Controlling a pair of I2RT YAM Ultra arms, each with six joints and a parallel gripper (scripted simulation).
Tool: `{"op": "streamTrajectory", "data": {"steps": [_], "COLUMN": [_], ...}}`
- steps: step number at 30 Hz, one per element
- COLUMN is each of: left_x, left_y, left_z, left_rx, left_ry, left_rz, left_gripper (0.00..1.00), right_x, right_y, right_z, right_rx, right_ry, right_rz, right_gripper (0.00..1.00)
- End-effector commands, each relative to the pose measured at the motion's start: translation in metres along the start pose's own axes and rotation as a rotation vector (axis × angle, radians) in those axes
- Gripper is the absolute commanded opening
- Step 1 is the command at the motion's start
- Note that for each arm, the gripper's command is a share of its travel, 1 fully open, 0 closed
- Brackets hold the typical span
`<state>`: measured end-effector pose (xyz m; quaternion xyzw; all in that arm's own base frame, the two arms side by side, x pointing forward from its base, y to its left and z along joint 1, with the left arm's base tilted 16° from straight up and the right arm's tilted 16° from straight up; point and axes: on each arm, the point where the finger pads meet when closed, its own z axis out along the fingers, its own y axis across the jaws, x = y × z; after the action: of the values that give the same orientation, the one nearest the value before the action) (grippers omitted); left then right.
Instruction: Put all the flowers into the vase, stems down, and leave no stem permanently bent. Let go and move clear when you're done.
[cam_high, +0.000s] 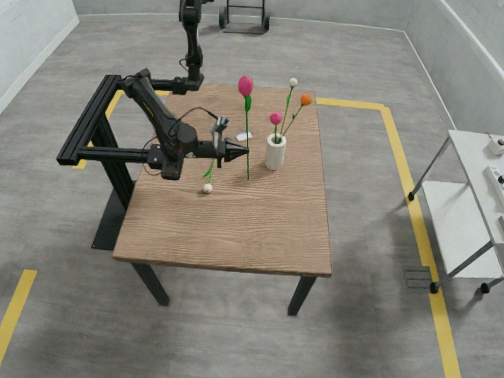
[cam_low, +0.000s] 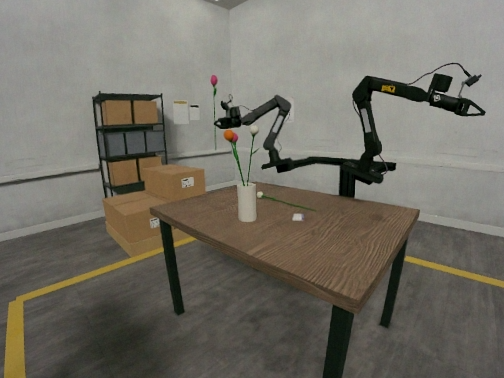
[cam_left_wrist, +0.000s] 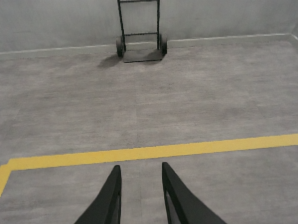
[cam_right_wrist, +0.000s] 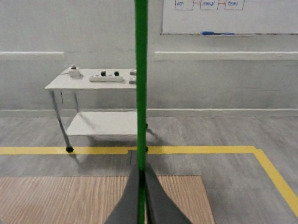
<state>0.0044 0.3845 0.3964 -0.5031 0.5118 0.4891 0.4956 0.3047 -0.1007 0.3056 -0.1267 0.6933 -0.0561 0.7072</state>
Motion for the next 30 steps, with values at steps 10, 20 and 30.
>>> {"op": "streamTrajectory", "data": {"steps": [10,20,30], "left_x": [-0.008,-0.008,-0.008], "left_y": [0.001,0.001,0.001], "left_z": [-0.002,-0.002,-0.002], "left_rx": [-0.007,-0.007,-0.007], "left_ry": [-0.032,-0.032,-0.032], "left_rz": [-0.005,-0.005,-0.005], "left_gripper": [0.30,0.30,0.30], "right_x": [-0.003,-0.001,0.001], "right_y": [0.016,0.035,0.069], "right_z": [-0.004,-0.008,-0.016], "right_rx": [-0.008,-0.005,0.002], "right_ry": [-0.012,-0.011,-0.011], "right_rz": [-0.010,-0.017,-0.019], "right_gripper": [0.00,0.00,0.00]}}
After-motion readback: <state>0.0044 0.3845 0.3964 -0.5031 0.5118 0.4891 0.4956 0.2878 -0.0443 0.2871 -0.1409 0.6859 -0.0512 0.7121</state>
